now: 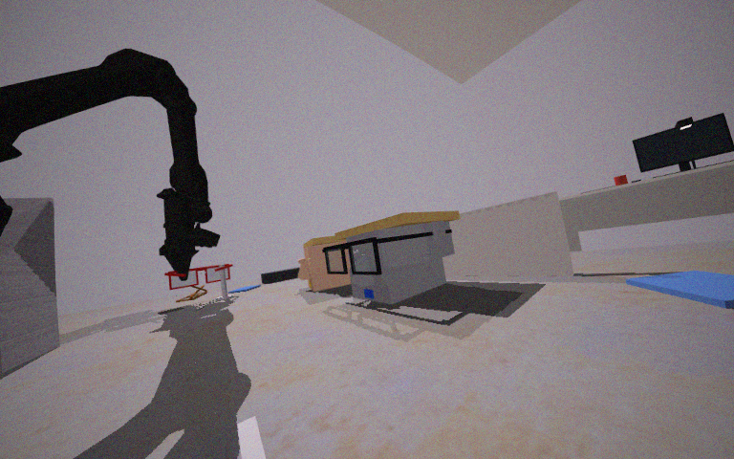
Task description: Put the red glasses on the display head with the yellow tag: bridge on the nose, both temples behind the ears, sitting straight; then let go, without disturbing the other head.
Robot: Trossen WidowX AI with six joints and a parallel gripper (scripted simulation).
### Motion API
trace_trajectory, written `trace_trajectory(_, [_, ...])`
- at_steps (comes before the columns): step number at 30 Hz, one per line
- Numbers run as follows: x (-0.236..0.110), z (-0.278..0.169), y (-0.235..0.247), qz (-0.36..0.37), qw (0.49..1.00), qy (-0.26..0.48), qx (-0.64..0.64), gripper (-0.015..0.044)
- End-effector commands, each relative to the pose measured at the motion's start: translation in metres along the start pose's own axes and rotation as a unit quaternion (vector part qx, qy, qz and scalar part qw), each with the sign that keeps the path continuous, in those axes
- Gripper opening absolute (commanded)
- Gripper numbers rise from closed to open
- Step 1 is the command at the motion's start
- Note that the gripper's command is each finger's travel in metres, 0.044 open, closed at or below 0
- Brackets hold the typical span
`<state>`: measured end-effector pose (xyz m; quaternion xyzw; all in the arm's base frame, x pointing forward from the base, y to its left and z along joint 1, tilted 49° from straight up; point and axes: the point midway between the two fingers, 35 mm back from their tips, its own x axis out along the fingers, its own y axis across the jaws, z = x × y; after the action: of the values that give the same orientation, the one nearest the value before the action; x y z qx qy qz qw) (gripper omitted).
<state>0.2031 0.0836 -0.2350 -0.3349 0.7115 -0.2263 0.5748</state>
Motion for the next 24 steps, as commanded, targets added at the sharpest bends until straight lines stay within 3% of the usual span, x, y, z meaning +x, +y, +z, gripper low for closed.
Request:
trace_trajectory(1, [0.000,-0.003,0.002,0.001,1.000,0.001,0.002,0.0000])
trace_trajectory(24, [0.000,-0.018,0.011,0.002,1.000,0.001,0.002,0.0000])
